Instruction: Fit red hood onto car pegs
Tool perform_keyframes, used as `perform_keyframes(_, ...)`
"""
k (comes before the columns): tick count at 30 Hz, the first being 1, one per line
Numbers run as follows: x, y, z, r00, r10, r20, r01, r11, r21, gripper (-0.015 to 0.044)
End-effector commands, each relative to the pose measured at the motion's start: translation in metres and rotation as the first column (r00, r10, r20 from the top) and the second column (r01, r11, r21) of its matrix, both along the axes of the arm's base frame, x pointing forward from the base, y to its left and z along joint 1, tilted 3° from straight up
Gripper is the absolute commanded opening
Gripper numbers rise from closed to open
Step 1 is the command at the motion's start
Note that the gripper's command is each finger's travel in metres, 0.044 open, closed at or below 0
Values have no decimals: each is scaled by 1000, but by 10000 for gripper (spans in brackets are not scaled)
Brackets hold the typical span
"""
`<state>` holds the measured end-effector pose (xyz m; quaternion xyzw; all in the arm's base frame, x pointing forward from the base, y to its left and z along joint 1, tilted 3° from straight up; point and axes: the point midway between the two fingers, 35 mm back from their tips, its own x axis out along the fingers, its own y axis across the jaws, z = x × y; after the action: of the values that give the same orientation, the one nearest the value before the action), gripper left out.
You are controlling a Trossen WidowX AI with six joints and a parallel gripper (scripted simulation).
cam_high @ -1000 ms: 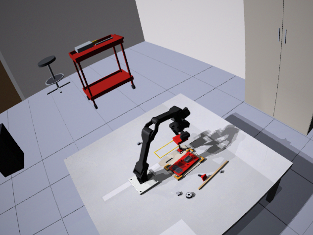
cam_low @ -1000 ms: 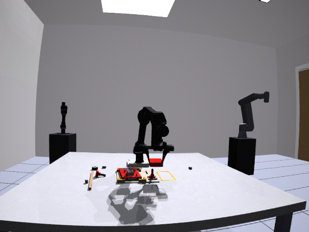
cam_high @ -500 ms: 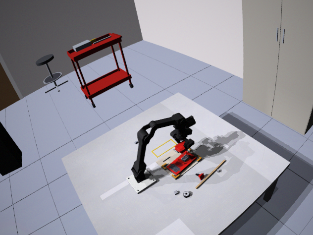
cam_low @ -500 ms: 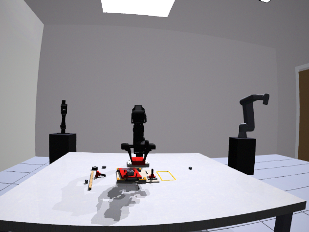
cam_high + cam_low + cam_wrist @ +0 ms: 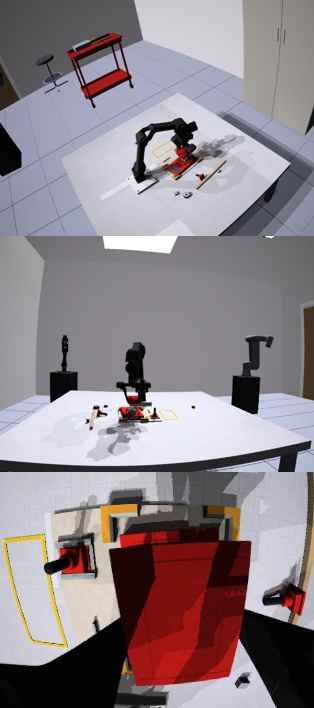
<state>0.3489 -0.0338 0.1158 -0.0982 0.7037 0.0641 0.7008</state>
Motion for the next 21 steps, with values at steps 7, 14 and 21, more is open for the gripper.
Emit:
perform_keyframes(7,0,-4,-32,1000,6,9,-6,1000,-4,0)
perform_keyframes(14,0,-5,-42,1000,6,9,-6,1000,-4,0)
perform_keyframes(21,0,-6,-42,1000,6,9,-6,1000,-4,0)
